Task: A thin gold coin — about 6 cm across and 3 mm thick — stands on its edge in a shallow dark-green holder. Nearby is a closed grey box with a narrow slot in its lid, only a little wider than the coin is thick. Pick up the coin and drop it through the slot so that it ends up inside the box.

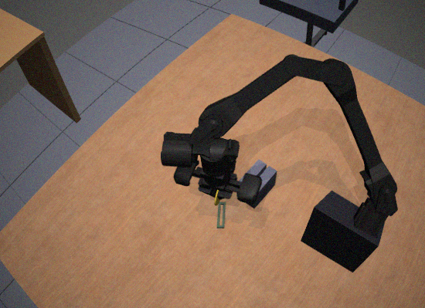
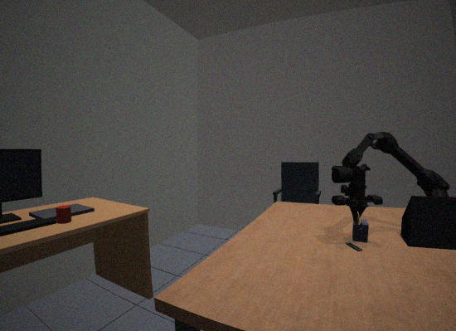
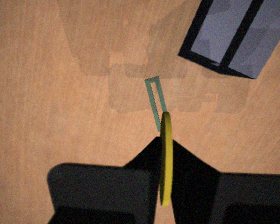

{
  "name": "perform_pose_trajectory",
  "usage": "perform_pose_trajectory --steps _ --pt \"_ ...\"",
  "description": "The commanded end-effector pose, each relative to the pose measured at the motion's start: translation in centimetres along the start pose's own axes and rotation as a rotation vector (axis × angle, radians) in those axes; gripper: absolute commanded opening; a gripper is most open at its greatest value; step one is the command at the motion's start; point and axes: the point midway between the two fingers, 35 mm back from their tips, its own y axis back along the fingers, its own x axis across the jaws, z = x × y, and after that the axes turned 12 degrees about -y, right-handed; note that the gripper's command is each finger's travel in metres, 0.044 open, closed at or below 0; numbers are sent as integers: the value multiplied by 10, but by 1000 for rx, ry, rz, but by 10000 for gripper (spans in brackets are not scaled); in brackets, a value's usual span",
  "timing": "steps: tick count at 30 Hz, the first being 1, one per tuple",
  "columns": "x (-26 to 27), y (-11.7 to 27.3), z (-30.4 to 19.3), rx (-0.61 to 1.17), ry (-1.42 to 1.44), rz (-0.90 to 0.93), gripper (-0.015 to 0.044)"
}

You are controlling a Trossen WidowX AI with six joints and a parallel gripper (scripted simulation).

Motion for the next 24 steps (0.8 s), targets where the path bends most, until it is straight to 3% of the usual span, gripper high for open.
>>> perform_pose_trajectory --steps 1,9,24 --pt "-5 -1 -1 0 -127 -7 0" --pt "-10 0 -1 0 -364 -7 0" --pt "-13 1 21 1 -368 -7 0"
